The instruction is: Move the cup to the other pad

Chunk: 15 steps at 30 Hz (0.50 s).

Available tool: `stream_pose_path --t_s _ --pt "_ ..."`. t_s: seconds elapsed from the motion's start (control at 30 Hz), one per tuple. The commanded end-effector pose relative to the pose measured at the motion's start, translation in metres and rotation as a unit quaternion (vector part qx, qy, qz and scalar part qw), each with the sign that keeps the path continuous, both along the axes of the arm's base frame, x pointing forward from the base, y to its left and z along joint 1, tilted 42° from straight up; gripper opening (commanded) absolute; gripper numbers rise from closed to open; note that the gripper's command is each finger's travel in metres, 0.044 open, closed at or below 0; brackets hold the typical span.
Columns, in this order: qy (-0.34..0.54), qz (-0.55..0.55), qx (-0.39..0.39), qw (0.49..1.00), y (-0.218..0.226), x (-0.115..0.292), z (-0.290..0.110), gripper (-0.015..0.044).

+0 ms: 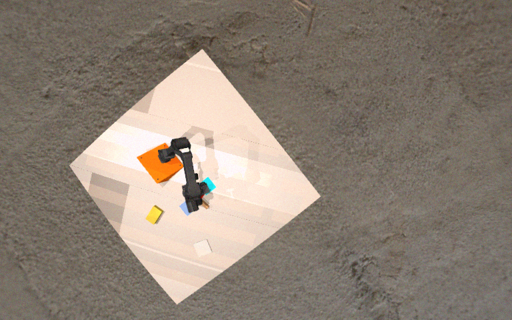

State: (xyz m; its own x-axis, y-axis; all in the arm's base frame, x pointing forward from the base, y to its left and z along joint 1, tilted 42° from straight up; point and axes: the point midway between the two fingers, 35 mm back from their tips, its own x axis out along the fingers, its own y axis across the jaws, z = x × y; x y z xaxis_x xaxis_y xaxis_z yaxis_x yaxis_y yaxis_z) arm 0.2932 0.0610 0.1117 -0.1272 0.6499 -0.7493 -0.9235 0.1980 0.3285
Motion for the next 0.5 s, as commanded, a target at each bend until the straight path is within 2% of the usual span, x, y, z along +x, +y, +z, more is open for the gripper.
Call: stream_pose_path --t_s 0.0,0.47 --pt "0.002 -0.001 0.002 1.0 0.008 -0.005 0.008 0.0" --pt "0.002 -0.001 0.003 1.0 0.025 -0.013 0.018 0.0"
